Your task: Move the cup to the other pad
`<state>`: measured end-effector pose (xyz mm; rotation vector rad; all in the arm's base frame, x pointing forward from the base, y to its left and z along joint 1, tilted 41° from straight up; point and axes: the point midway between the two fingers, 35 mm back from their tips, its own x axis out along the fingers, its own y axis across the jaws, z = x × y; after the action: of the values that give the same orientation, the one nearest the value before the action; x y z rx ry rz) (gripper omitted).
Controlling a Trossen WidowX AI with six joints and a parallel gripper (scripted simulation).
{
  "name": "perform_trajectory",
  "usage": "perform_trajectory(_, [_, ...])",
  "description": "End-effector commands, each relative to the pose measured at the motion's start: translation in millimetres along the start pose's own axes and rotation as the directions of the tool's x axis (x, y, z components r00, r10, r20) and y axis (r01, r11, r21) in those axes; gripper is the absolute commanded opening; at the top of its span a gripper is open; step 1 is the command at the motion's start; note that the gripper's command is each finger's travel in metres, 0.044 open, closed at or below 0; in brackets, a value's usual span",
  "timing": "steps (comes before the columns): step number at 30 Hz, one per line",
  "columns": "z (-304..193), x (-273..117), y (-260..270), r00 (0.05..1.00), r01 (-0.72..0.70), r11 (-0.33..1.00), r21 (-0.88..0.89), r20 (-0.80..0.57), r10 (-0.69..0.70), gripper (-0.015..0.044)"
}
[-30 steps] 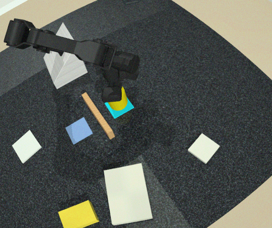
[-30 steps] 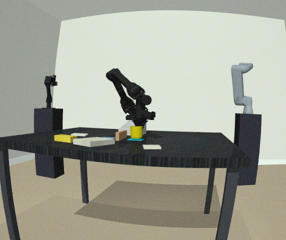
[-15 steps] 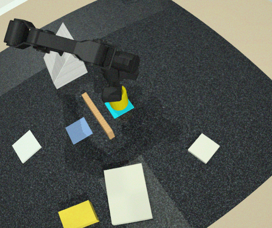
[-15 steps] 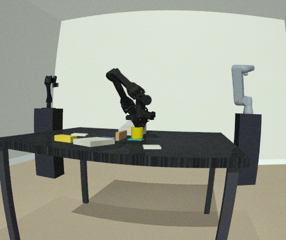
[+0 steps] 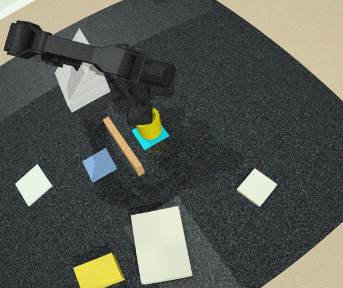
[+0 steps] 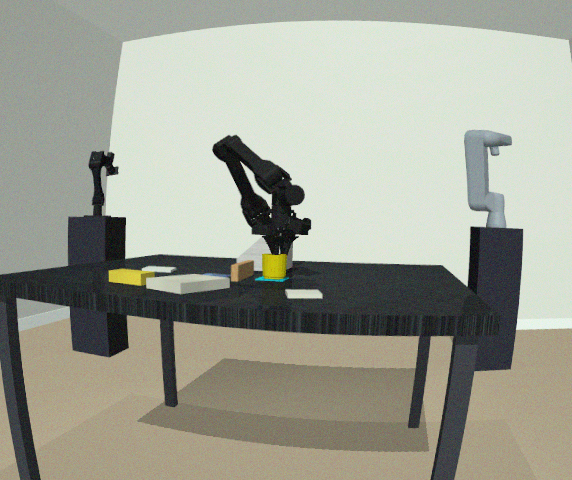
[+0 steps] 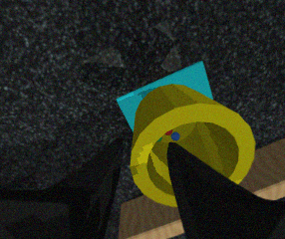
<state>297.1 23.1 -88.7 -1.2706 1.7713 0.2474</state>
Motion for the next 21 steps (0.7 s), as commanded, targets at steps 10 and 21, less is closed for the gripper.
perform_trajectory(10, [1, -26, -1, 1.0, -0.001, 1.0, 0.003, 0.004, 0.001, 0.0147])
perform_trajectory(21, [0, -34, 1, 1.0, 0.003, 1.0, -0.003, 0.001, -0.003, 0.0199])
